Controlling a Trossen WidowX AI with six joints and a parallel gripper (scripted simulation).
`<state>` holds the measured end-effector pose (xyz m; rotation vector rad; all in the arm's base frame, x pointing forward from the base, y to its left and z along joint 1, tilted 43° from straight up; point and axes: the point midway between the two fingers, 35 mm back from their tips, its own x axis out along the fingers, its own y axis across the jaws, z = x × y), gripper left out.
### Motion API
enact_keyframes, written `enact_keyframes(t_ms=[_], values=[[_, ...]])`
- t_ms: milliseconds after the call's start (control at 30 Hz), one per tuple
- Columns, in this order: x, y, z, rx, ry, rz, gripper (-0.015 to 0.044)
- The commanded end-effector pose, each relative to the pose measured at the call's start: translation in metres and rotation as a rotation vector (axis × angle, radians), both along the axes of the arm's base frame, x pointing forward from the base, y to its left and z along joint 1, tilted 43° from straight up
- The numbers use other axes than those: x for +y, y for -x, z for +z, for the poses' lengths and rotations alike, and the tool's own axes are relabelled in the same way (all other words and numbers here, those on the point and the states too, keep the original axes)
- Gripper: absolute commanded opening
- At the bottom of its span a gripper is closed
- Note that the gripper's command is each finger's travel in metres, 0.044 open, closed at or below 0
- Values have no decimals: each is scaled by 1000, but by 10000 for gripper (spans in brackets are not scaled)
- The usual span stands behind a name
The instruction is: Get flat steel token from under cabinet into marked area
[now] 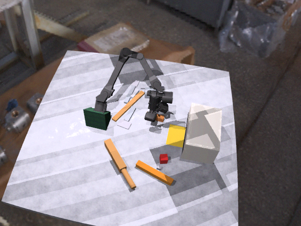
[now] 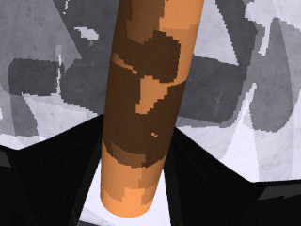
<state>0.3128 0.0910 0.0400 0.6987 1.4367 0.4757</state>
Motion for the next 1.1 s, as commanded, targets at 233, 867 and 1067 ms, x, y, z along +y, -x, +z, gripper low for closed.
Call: enact_keyframes(t_ms=[233,867,1067], values=[[-2,-14,1,-6,-2,4,0],[-5,-34,0,-7,-2,4,0],[-6,-40,0,-7,-2,4,0]])
